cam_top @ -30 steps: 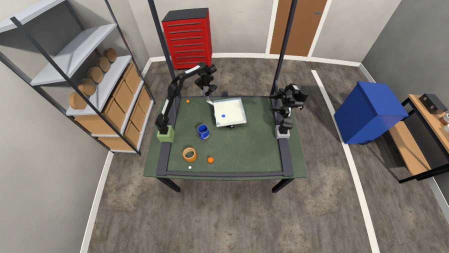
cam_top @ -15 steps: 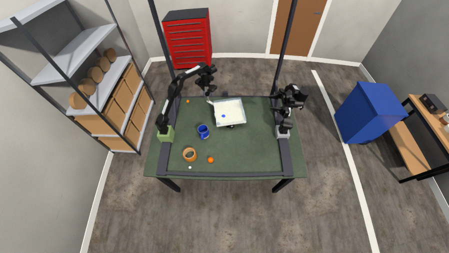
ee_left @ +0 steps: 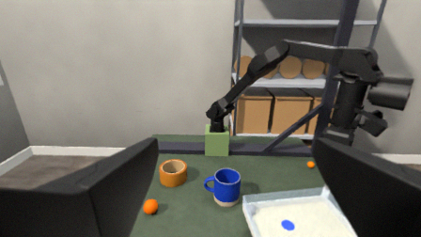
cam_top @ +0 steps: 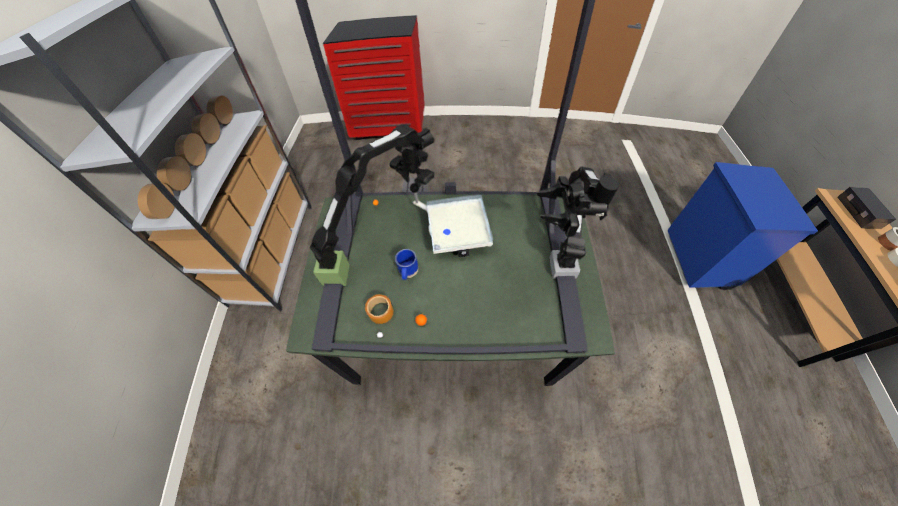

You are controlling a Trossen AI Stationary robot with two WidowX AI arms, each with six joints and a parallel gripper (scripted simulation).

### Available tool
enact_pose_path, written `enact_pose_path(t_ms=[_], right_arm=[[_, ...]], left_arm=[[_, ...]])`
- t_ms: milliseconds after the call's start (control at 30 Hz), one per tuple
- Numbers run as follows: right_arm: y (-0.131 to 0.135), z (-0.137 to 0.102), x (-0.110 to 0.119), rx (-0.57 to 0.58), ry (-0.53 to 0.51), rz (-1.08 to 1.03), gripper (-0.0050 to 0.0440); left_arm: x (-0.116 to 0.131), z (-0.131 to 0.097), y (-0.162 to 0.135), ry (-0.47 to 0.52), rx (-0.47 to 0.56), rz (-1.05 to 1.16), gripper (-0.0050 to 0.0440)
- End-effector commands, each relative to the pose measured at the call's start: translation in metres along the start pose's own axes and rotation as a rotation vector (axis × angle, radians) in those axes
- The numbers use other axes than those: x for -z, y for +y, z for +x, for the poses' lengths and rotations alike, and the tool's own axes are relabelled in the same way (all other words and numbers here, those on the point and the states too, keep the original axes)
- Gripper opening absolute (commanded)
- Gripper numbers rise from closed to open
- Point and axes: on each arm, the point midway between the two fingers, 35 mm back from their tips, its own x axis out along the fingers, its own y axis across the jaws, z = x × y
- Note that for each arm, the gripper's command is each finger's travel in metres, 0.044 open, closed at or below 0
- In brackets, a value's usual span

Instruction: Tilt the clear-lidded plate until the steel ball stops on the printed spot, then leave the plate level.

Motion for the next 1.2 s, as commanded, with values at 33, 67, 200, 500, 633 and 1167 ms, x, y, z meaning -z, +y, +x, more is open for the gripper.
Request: enact_pose_path(t_ms=[33, 67, 200, 500, 633, 1167], right_arm=[[0.001, -0.019, -0.004, 0.005, -0.053, 0.001, 0.027], [0.001, -0.019, -0.004, 0.005, -0.053, 0.001, 0.027], [0.001, -0.019, -0.004, 0.005, -0.053, 0.001, 0.027], [0.002, -0.012, -0.001, 0.002, -0.034, -0.002, 0.027], [0.002, -0.012, -0.002, 0.003, -0.037, -0.002, 0.027], [0.003, -0.001, -0.002, 0.001, -0.029, -0.006, 0.027]], left_arm=[[-0.006, 0.0, -0.001, -0.003, 0.0, 0.023, 0.04], [-0.006, 0.0, -0.001, -0.003, 0.0, 0.023, 0.04], [-0.006, 0.0, -0.001, -0.003, 0.0, 0.023, 0.04], [-0.006, 0.0, -0.001, -0.003, 0.0, 0.023, 0.04], [-0.006, 0.0, -0.001, -0.003, 0.0, 0.023, 0.04], [-0.006, 0.0, -0.001, -0.003, 0.0, 0.023, 0.04]])
